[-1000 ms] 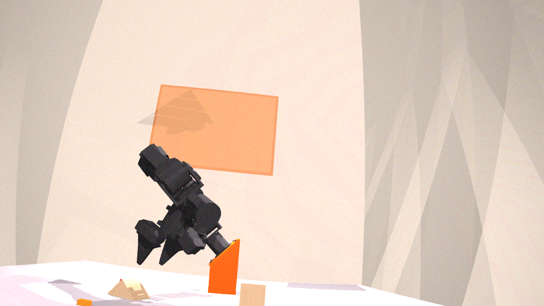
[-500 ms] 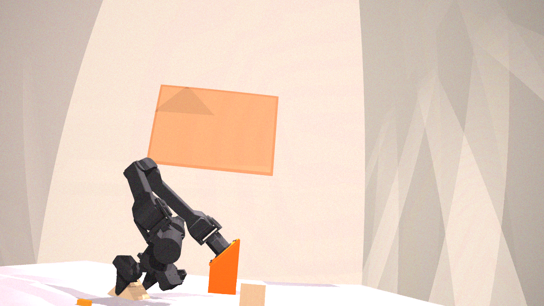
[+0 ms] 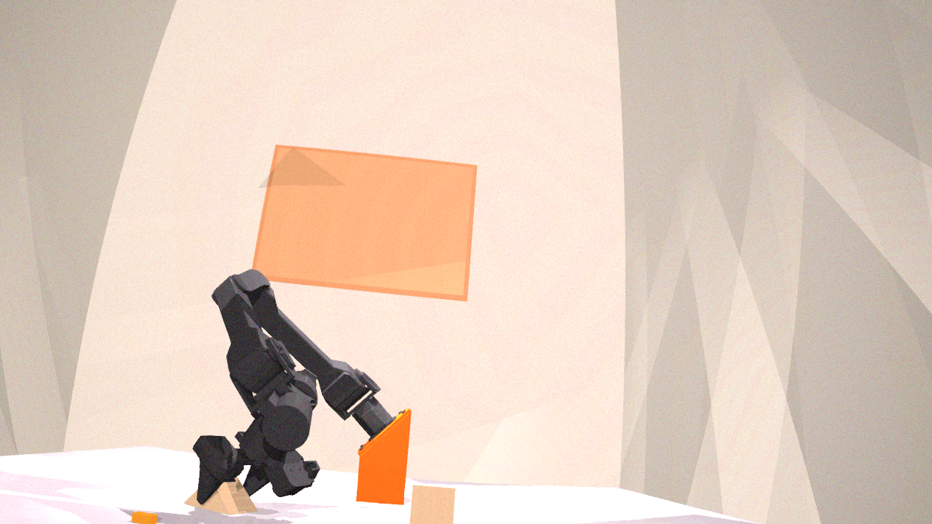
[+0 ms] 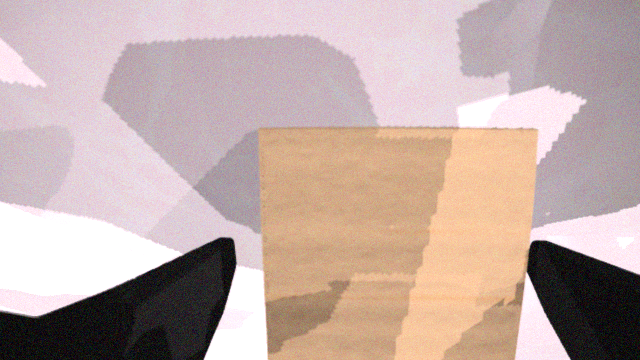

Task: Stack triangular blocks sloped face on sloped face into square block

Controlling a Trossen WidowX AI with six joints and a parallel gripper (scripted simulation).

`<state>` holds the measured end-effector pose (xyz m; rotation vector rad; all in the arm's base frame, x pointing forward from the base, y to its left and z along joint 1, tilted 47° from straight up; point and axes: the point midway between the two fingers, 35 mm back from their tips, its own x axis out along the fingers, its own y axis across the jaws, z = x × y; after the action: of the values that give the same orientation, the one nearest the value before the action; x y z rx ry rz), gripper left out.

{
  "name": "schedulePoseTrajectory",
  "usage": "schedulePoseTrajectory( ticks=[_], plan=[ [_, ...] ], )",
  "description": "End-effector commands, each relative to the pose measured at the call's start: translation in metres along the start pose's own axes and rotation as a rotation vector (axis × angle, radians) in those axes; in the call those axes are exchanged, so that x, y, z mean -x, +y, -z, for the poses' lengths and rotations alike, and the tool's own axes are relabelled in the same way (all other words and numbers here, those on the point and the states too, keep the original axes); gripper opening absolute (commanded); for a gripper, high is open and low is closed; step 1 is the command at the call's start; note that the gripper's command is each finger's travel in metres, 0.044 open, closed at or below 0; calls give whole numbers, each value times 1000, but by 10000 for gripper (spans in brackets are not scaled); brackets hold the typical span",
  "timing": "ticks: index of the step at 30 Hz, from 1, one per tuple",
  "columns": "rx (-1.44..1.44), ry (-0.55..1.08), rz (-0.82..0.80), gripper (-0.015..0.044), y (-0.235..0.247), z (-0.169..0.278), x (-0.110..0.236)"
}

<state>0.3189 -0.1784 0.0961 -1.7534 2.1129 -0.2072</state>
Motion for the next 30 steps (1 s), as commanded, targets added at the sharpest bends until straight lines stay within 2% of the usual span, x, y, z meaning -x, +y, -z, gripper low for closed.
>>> schedulePoseTrajectory(
  ticks=[1,6,13,18,23,30],
  plan=[
    [4,5,4,440,-1,1,0],
    [0,0,0,309,0,0,0],
    [0,0,0,262,0,0,0],
    [-1,-4,3,131,0,1,3],
    [-3,-28,18,0,-2,11,21],
    [-7,-58,39,0,-2,29,48]
  ],
)
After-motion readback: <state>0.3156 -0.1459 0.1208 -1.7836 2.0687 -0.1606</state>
